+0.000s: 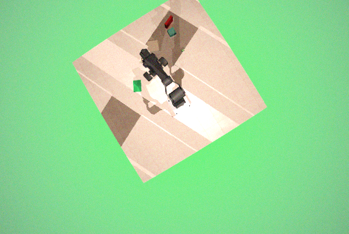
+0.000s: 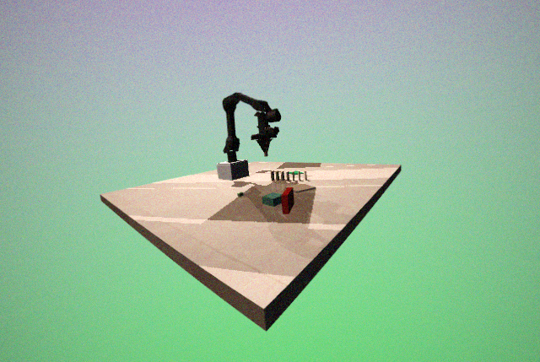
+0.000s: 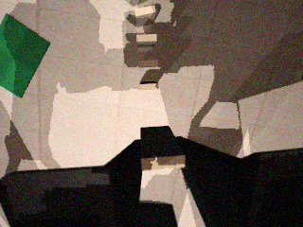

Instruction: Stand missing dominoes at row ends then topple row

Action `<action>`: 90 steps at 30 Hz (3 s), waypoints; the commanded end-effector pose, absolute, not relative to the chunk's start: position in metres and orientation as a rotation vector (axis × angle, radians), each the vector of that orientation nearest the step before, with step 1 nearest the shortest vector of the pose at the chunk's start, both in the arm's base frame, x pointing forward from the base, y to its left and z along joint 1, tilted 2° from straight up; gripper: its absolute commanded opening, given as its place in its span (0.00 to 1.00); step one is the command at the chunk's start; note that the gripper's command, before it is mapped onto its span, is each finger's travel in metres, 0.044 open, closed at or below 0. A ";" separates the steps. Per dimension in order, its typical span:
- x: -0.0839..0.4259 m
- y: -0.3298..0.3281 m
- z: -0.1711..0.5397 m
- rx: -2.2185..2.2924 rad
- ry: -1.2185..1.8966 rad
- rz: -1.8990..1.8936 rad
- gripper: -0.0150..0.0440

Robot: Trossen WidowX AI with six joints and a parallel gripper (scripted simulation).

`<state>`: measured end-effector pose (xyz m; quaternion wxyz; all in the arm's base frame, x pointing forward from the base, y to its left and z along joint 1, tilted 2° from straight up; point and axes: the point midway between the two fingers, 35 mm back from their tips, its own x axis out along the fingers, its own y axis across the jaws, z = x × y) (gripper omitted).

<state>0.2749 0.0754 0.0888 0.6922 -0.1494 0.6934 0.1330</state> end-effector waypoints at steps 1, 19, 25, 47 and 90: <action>0.277 0.074 0.079 -0.345 1.549 0.305 0.44; 0.276 0.070 -0.037 -0.346 1.550 0.305 0.44; 0.275 0.070 -0.041 -0.346 1.550 0.305 0.44; 0.275 0.070 -0.041 -0.346 1.550 0.305 1.00; 0.240 0.057 0.027 0.878 1.362 -0.916 0.25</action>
